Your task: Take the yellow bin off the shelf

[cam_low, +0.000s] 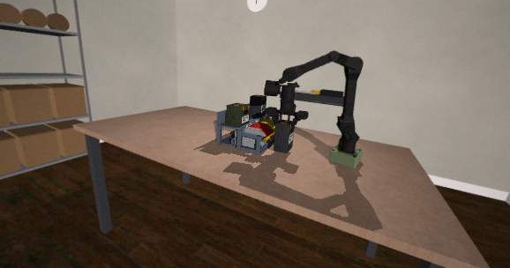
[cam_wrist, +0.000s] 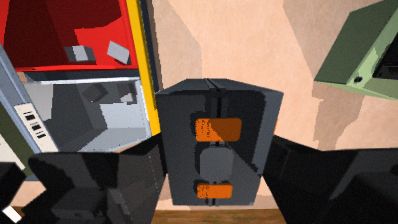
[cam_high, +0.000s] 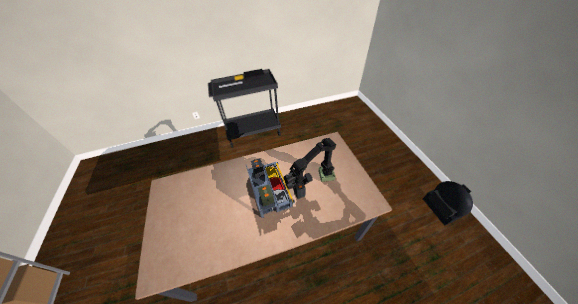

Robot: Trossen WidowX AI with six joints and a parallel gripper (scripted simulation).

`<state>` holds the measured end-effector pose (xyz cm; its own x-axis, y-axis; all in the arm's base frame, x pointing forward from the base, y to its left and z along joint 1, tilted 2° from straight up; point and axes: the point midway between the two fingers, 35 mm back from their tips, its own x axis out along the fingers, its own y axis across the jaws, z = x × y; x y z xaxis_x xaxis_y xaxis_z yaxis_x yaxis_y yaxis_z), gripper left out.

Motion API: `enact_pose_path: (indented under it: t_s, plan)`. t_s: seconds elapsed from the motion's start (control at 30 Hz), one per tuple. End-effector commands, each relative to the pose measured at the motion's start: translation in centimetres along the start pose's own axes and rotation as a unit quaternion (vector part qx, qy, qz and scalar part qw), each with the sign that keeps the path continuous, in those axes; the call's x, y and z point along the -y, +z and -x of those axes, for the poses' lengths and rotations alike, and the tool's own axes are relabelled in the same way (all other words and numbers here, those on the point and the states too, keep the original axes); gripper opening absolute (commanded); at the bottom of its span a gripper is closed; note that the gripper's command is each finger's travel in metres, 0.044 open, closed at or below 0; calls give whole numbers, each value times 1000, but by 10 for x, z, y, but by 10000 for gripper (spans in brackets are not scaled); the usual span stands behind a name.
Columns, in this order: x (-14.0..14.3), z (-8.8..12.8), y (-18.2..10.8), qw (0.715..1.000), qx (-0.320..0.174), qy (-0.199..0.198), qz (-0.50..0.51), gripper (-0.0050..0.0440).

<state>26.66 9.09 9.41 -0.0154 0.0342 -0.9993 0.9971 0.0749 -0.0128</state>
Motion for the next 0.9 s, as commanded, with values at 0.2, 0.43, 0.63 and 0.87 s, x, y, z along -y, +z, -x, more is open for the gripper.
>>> enact_pose_path:
  t_s: [0.2, 0.43, 0.63, 0.87]
  plan:
    - [-4, 15, -1, 1000, -6, 28, 4, 0]
    - [-4, 15, -1, 1000, -6, 28, 4, 0]
    - [-4, 15, -1, 1000, -6, 28, 4, 0]
    - [-4, 15, -1, 1000, -6, 28, 4, 0]
